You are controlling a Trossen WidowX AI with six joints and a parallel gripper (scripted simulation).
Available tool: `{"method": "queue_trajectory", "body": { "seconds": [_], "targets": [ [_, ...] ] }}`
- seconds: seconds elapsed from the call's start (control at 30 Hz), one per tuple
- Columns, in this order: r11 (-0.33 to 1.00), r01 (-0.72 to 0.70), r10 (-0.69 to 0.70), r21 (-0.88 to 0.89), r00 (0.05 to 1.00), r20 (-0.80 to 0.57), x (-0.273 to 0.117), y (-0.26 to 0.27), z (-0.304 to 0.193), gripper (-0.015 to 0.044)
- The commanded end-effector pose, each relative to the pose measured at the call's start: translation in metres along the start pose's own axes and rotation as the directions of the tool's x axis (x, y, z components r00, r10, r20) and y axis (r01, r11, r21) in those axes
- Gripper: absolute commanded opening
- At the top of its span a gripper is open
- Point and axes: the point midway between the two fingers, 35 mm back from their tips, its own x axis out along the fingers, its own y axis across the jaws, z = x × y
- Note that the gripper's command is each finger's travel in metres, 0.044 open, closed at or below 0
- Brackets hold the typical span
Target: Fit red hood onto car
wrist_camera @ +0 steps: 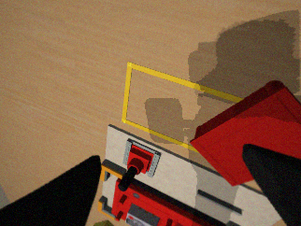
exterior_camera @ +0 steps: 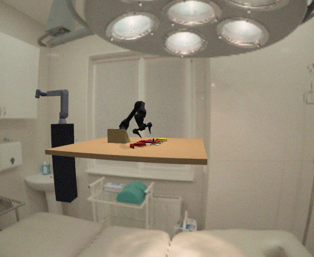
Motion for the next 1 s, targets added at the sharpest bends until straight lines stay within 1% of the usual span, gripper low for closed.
{"method": "queue_trajectory", "body": {
  "seconds": [0.0, 0.03, 0.1, 0.23, 0.37, 0.47, 0.53, 0.63, 0.73, 0.9, 0.97],
  "targets": [
    [1.000, 0.003, -0.003, -0.013, 1.000, 0.001, 0.000, 0.000, 0.000, 0.0440],
    [0.999, 0.011, -0.010, -0.053, 1.000, 0.003, 0.000, -0.001, -0.001, 0.0440],
    [0.979, 0.041, -0.039, -0.201, 0.999, 0.012, 0.001, -0.004, -0.004, 0.0440],
    [0.856, 0.105, -0.102, -0.507, 0.994, 0.033, 0.003, -0.010, -0.011, 0.0440],
    [0.637, 0.149, -0.163, -0.756, 0.985, 0.057, 0.004, -0.016, -0.017, 0.0440],
    [0.426, 0.161, -0.208, -0.891, 0.975, 0.076, 0.004, -0.021, -0.021, 0.0440],
    [0.270, 0.155, -0.237, -0.950, 0.967, 0.090, 0.004, -0.024, -0.024, 0.0440],
    [0.027, 0.124, -0.280, -0.992, 0.954, 0.111, 0.004, -0.029, -0.028, 0.0440],
    [-0.212, 0.066, -0.321, -0.975, 0.938, 0.133, 0.003, -0.035, -0.033, 0.0440],
    [-0.560, -0.082, -0.385, -0.824, 0.906, 0.172, 0.002, -0.044, -0.040, 0.0440],
    [-0.634, -0.128, -0.402, -0.763, 0.897, 0.183, 0.001, -0.046, -0.041, 0.0440]
  ]
}}
